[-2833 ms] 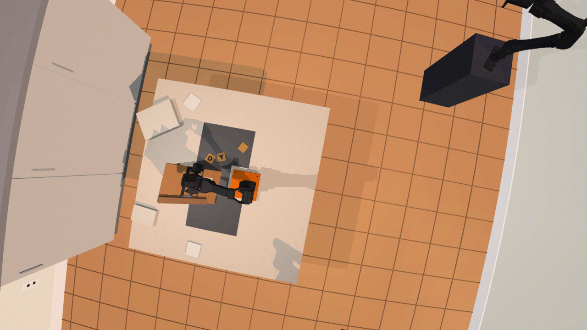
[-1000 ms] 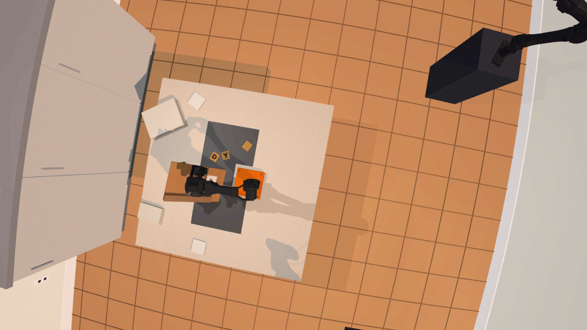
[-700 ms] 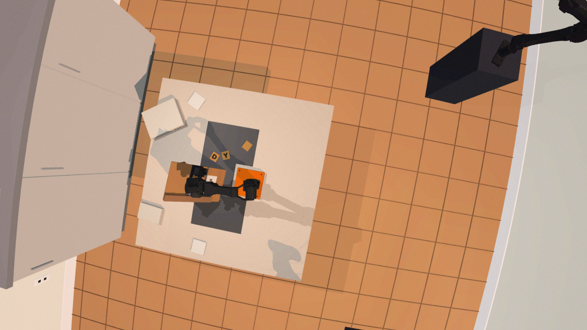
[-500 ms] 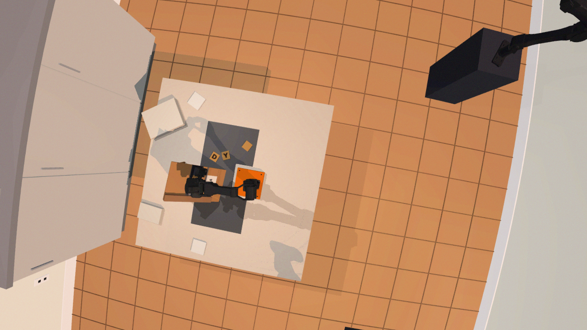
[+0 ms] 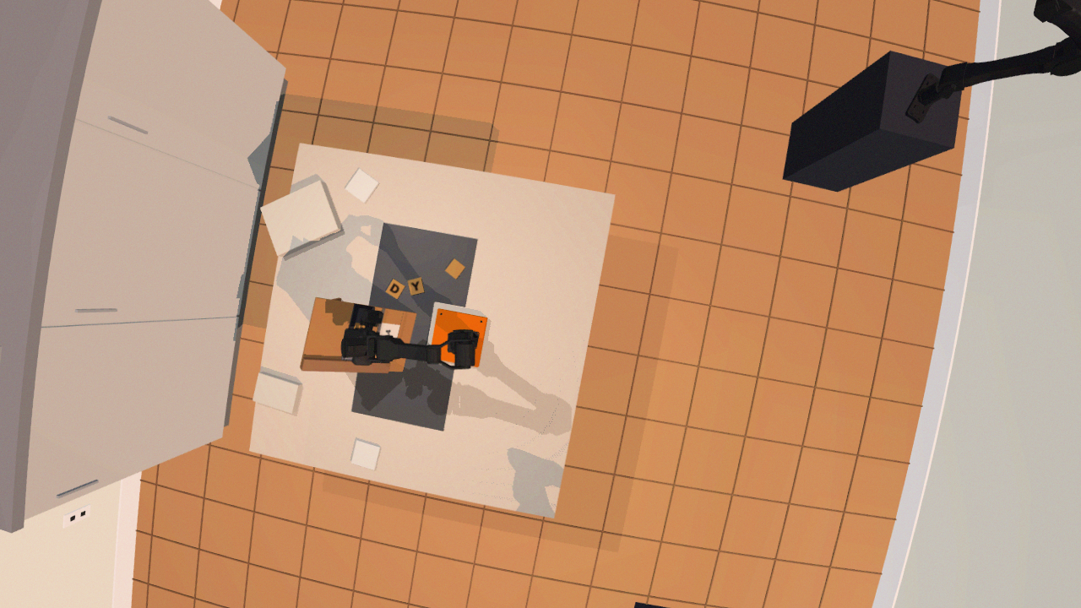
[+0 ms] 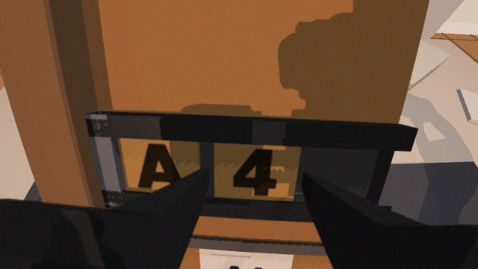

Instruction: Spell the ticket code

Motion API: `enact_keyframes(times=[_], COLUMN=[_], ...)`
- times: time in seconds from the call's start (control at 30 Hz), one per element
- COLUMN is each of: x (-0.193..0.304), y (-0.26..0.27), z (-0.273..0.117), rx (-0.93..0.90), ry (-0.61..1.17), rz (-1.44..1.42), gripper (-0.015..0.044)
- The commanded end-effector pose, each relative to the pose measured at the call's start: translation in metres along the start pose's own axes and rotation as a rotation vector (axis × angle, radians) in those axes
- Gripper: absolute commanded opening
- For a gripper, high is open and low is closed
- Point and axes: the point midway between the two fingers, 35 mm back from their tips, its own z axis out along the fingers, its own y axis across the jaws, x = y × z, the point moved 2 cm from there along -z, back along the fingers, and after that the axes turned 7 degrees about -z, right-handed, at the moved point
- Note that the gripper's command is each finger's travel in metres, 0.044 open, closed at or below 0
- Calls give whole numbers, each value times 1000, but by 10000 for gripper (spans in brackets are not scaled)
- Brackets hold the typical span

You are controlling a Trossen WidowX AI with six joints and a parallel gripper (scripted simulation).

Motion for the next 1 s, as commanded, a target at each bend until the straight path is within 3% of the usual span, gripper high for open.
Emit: enact_keyframes(times=[0.0, 0.97], x=[-2, 0], y=[-1, 2], z=[-7, -21], rx=[4, 3], ry=[-5, -4], rz=[5, 6], gripper=[295, 295])
